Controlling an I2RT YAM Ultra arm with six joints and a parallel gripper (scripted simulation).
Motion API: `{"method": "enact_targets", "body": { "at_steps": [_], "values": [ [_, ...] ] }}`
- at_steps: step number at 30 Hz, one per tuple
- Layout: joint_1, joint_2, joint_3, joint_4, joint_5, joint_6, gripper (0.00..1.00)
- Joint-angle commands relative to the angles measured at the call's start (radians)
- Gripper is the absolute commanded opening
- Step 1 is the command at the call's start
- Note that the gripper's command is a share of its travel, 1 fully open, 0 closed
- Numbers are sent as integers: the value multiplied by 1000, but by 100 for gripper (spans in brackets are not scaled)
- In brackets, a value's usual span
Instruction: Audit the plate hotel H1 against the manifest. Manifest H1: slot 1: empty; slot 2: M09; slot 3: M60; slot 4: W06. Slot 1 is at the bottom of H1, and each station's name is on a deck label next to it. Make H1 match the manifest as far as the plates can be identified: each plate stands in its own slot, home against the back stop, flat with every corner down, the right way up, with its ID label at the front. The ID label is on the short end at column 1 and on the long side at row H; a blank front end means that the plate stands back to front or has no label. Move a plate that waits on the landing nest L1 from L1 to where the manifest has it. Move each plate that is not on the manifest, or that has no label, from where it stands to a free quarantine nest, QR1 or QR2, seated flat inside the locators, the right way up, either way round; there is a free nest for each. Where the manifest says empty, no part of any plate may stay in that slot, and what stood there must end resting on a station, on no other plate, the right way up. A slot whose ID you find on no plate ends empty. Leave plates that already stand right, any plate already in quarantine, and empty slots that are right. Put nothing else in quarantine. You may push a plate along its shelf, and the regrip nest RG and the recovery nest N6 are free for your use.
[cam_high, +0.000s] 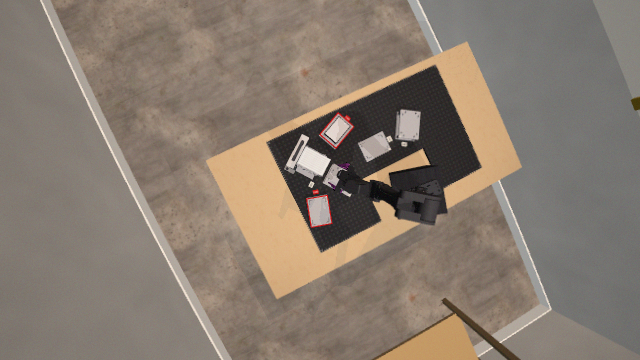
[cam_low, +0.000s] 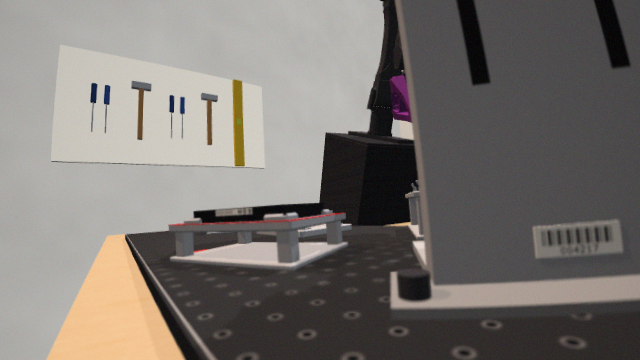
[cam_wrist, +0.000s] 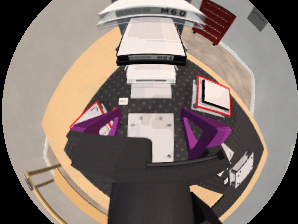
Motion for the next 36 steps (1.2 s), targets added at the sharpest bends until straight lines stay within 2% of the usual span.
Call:
{"method": "enact_targets", "body": {
  "at_steps": [1, 4, 21, 36],
  "values": [
    [-1, -4, 3, -8, 1, -1, 100],
    [-1, -4, 3, -8, 1, -1, 100],
    [33, -53, -93, 37, 31, 15, 100],
    [47, 78, -98, 172, 44, 22, 100]
  ]
}}
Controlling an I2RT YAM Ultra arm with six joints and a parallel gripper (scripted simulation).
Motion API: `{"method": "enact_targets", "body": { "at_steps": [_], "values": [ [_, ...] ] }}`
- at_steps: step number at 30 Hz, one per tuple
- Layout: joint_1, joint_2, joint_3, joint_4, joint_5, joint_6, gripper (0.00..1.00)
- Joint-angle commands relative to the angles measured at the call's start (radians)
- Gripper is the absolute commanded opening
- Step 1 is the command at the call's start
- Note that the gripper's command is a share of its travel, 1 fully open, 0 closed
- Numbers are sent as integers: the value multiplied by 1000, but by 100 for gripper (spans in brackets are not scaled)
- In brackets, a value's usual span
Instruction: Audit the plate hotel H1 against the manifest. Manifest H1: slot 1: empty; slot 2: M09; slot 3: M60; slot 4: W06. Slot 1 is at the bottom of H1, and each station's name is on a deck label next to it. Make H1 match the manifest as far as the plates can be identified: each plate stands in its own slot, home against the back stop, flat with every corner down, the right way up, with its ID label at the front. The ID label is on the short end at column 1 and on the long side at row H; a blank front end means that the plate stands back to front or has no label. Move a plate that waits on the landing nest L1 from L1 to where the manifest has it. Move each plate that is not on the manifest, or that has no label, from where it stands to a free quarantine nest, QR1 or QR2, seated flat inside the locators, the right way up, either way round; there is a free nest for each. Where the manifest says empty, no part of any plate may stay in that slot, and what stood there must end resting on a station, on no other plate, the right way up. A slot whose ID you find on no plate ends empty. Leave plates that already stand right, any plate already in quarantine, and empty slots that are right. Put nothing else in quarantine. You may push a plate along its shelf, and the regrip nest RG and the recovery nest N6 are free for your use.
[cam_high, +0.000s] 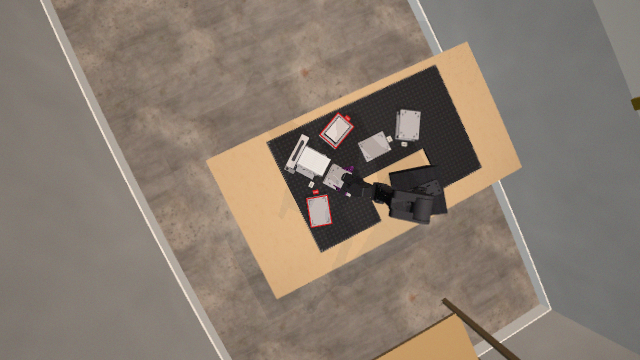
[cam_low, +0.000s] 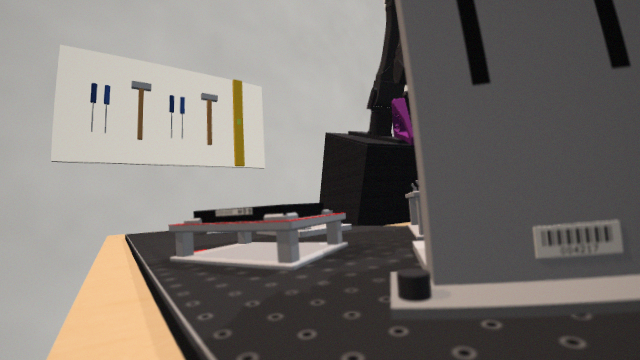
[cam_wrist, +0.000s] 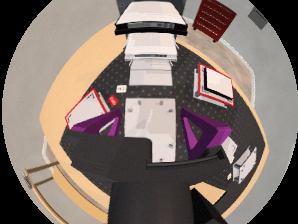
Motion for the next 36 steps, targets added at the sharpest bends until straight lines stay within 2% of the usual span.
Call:
{"method": "enact_targets", "body": {
  "at_steps": [1, 18, 36],
  "values": [
    [1, 20, 1, 47, 10, 1, 100],
    [17, 177, 10, 193, 24, 9, 100],
    [-18, 214, 114, 130, -7, -8, 100]
  ]
}}
